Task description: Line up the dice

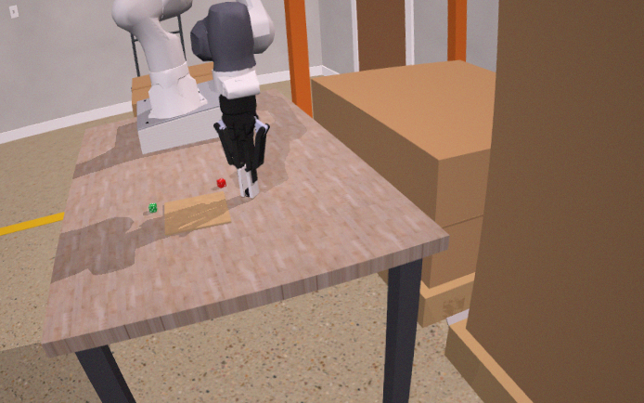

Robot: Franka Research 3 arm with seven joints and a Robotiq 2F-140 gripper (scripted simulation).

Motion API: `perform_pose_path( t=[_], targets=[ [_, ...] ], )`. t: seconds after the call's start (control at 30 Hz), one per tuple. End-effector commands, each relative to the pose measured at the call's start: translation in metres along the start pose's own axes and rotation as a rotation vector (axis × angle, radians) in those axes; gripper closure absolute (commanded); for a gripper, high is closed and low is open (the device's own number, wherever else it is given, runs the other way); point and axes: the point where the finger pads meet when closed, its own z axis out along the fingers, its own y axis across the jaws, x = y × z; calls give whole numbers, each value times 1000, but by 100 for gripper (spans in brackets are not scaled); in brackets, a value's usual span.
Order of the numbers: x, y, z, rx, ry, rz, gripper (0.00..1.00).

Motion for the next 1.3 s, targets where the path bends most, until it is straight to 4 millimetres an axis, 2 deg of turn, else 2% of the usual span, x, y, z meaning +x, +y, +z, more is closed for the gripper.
perform_pose_path(
  t=[0.0,0.13,0.4,0.5,0.93,1.0,1.07,1.27],
  targets=[
    [0,0,-3,0,0,-4,93],
    [0,0,-23,0,0,-4,93],
    [0,0,-81,0,1,-4,93],
    [0,0,-93,0,1,-4,93],
    [0,0,-97,0,1,-7,93],
    [6,7,-98,0,1,-56,93],
    [20,25,-99,0,1,-188,93],
    [28,37,-99,0,1,-272,93]
  ],
)
